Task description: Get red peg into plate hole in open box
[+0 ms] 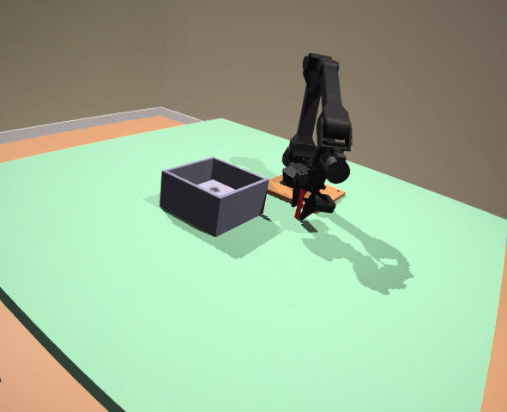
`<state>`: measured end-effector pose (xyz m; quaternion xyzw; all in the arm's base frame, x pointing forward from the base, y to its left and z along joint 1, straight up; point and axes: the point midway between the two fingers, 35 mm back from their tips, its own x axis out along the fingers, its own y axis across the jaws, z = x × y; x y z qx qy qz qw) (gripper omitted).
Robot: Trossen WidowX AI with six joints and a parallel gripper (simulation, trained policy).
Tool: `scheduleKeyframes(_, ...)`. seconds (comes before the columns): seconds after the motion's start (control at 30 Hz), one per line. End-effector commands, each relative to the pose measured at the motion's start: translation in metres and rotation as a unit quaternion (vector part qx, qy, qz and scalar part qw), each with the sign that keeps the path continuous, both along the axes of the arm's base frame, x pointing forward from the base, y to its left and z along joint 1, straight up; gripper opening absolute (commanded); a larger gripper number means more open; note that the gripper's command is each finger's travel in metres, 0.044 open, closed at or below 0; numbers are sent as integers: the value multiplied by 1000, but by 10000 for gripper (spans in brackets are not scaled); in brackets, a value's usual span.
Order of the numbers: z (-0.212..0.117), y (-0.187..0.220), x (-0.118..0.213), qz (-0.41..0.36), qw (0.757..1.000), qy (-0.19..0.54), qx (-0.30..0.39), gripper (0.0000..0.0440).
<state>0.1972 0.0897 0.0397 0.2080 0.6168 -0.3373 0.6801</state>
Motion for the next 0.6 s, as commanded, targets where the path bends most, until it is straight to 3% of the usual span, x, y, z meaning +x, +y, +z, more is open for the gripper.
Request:
scheduleKeyframes(0.0, -4, -3, -2, -1, 1000, 8, -5, 184)
scheduleKeyframes(0.23, -8, -6, -4, -4, 1000, 23, -15, 11)
scheduleKeyframes(0.57, 39, -28, 13, 3, 998, -27, -53, 0)
